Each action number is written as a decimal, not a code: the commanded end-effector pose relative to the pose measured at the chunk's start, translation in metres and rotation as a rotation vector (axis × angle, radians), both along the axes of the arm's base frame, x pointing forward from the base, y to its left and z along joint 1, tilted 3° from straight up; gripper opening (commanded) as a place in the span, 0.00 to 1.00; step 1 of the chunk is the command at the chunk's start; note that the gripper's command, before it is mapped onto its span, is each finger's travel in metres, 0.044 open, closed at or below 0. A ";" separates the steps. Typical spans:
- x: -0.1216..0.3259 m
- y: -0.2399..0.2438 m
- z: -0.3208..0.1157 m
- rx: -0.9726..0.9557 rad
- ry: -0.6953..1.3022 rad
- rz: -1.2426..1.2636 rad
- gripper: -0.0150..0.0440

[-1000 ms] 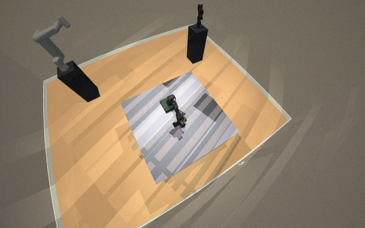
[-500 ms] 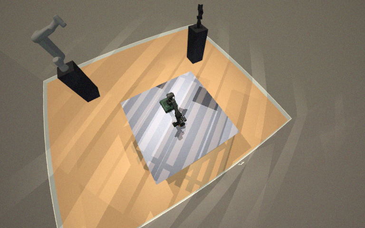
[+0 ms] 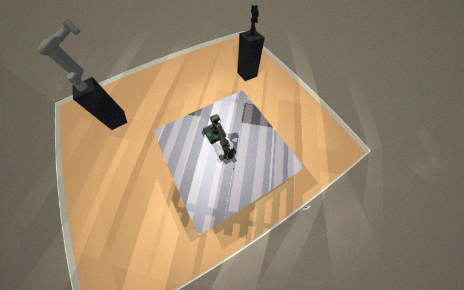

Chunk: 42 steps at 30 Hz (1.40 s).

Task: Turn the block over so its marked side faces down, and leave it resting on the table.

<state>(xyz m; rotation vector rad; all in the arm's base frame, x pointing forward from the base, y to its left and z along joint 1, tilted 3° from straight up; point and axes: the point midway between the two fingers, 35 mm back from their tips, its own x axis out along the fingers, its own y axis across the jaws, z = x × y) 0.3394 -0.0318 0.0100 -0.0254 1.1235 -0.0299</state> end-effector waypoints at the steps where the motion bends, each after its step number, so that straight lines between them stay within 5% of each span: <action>1: -0.002 0.001 0.001 0.001 -0.057 0.008 0.25; 42: 0.002 -0.001 -0.033 -0.002 -0.561 0.024 0.25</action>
